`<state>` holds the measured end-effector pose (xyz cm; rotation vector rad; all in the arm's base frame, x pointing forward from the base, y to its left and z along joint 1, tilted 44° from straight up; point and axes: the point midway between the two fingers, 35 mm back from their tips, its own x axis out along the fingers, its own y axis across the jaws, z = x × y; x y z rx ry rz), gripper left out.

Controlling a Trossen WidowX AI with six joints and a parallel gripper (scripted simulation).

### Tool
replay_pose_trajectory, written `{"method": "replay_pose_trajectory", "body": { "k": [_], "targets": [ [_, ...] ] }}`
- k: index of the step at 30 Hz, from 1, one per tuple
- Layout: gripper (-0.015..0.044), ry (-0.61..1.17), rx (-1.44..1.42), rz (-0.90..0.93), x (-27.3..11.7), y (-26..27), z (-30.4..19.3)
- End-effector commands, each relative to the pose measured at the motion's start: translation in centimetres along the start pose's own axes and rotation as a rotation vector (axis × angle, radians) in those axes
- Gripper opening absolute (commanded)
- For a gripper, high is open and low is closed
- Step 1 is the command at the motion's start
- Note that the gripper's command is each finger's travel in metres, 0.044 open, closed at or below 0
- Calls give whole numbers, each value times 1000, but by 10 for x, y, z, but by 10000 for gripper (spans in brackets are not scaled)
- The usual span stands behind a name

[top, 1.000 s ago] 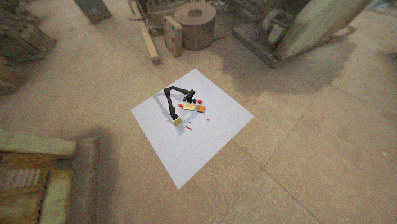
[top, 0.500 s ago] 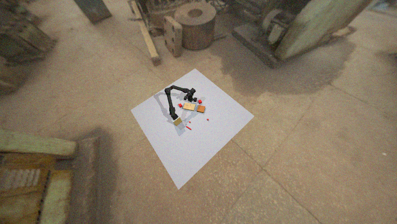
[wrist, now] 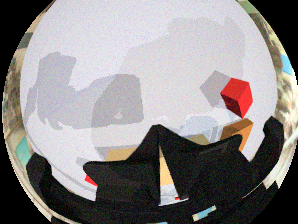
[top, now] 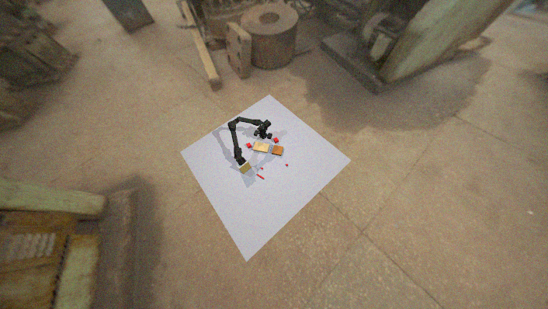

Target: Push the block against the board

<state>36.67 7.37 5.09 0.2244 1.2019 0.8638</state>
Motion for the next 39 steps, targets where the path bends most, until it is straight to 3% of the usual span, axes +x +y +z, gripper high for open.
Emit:
{"method": "replay_pose_trajectory", "body": {
  "k": [1, 9, 25, 31, 35, 39],
  "targets": [
    [0, -25, -16, -12, -31, 2, 6],
    [0, -19, -1, -20, -27, -5, -5],
    [0, -17, -20, -13, -27, -5, -178],
    [0, -17, -20, -13, -24, -5, -180],
    [0, -19, -21, -11, 20, -4, -179],
    [0, -20, -21, -8, 28, -3, -180]
  ]
}}
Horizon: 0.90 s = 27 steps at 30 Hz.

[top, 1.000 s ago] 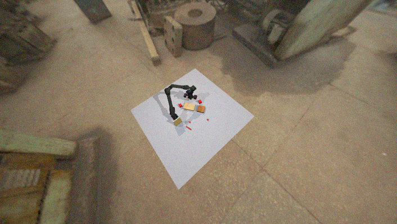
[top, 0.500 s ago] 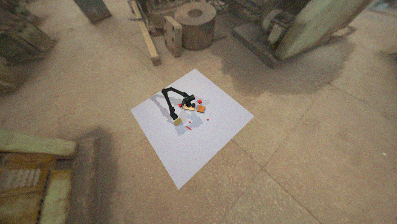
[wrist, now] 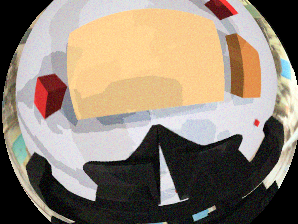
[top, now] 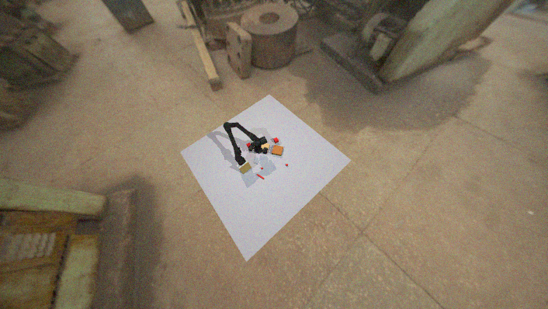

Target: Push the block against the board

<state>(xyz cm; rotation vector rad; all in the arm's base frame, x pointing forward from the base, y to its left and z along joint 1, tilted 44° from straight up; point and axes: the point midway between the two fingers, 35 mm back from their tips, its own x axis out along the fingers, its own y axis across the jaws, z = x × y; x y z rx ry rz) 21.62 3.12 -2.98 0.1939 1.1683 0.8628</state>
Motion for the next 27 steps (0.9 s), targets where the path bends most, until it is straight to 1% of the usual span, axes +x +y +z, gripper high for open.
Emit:
{"method": "replay_pose_trajectory", "body": {
  "k": [1, 27],
  "targets": [
    [0, 0, 13, 11, 13, 3, -5],
    [0, 0, 12, 8, 14, 1, 27]
  ]
}}
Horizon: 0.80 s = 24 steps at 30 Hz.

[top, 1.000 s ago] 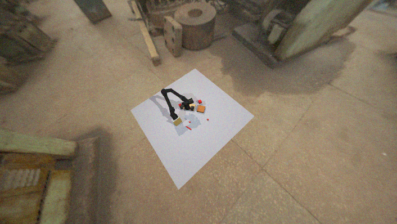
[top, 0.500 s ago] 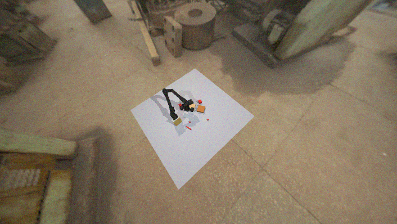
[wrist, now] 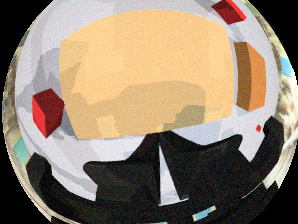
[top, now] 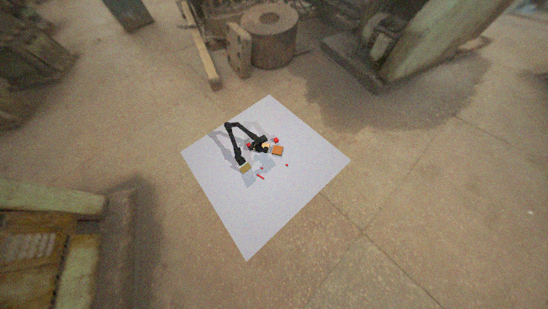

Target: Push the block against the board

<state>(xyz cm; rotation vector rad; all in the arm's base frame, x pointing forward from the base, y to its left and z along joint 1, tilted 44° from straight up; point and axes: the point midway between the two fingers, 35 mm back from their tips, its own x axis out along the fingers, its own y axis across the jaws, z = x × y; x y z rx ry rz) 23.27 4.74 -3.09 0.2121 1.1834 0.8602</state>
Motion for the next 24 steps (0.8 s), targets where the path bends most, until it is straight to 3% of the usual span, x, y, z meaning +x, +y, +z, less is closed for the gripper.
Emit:
{"method": "replay_pose_trajectory", "body": {
  "k": [1, 24],
  "targets": [
    [0, -6, -7, 0, 0, -1, 9],
    [0, -4, -6, -2, 0, -3, -26]
  ]
}}
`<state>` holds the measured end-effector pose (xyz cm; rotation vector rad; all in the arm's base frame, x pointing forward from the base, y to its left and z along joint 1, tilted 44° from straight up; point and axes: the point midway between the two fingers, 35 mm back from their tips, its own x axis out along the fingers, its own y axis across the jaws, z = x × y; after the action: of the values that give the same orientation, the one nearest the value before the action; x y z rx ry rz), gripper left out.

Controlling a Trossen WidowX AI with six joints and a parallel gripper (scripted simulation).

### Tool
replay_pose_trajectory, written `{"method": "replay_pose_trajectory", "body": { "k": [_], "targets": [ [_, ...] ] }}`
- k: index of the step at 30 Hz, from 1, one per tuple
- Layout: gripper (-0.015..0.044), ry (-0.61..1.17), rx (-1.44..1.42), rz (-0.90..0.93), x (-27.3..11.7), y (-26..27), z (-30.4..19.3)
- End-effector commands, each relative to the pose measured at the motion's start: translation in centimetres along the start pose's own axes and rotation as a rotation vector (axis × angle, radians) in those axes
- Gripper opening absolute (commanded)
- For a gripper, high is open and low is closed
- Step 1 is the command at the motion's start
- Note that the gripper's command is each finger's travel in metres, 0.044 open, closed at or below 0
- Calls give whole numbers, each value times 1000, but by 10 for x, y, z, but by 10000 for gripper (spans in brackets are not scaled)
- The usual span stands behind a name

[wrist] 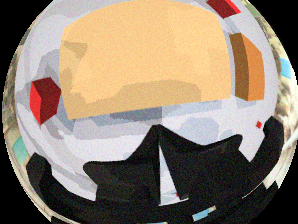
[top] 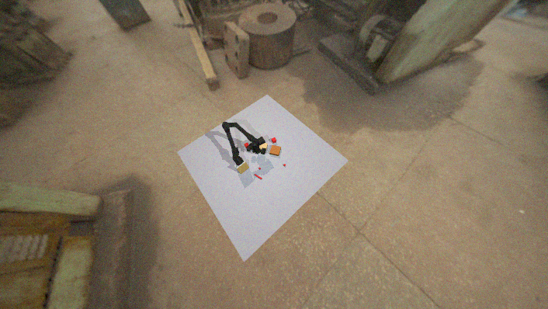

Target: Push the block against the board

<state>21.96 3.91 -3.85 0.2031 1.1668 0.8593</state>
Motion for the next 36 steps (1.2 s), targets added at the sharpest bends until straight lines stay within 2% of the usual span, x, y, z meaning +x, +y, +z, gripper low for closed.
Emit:
{"method": "replay_pose_trajectory", "body": {
  "k": [1, 16, 18, 22, 29, 36],
  "targets": [
    [0, 8, 6, 4, 2, 1, -11],
    [0, 7, 7, 6, 2, 4, -29],
    [0, 3, 4, 0, -8, 1, -23],
    [0, 8, 6, 3, -51, 1, -23],
    [0, 8, 6, 4, -54, 1, -23],
    [0, 9, 204, 7, -57, -30, -3]
  ]
}}
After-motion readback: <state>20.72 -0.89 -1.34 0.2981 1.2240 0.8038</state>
